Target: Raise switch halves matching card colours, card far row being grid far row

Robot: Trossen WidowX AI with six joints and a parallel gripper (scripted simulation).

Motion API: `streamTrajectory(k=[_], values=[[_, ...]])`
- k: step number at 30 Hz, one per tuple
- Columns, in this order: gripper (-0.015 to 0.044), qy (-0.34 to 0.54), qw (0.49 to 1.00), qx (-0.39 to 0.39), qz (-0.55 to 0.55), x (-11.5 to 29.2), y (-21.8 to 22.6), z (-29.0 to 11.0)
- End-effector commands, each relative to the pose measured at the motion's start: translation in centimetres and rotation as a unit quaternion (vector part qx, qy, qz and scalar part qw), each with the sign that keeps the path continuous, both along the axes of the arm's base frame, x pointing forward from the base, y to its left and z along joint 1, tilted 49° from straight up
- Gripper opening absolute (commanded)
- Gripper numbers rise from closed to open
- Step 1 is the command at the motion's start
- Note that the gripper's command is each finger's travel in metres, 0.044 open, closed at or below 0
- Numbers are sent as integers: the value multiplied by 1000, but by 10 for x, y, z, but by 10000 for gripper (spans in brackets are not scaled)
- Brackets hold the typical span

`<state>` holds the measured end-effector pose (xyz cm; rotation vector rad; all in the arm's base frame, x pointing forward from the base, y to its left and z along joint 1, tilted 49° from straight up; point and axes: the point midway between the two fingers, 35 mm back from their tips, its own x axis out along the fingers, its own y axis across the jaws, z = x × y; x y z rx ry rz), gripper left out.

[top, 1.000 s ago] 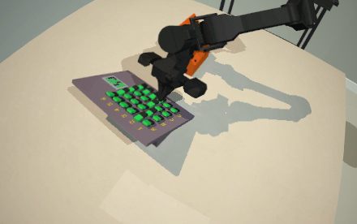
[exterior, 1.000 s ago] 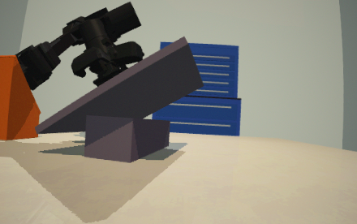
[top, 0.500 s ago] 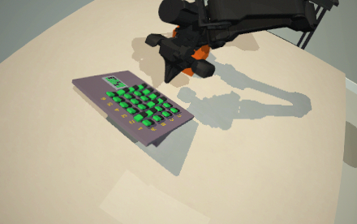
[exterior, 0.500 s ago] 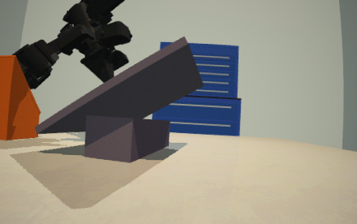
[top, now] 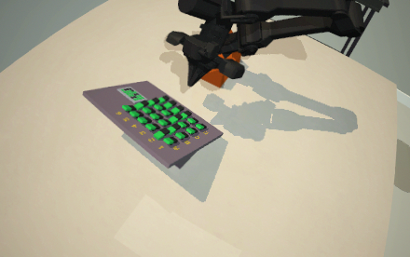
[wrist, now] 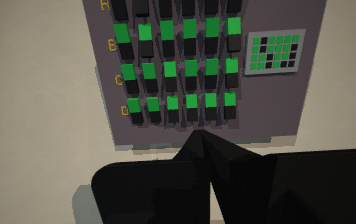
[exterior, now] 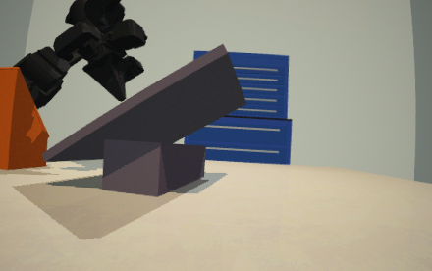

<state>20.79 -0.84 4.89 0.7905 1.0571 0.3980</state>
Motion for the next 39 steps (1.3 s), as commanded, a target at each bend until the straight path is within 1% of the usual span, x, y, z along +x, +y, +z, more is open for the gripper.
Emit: streamTrajectory(k=[1, 5, 39], values=[[0, 0, 1000, 1, -3, 2, 8, -12], [0, -7, 1000, 3, -9, 11, 23, -24], [0, -8, 1000, 4, -9, 22, 39, -39]])
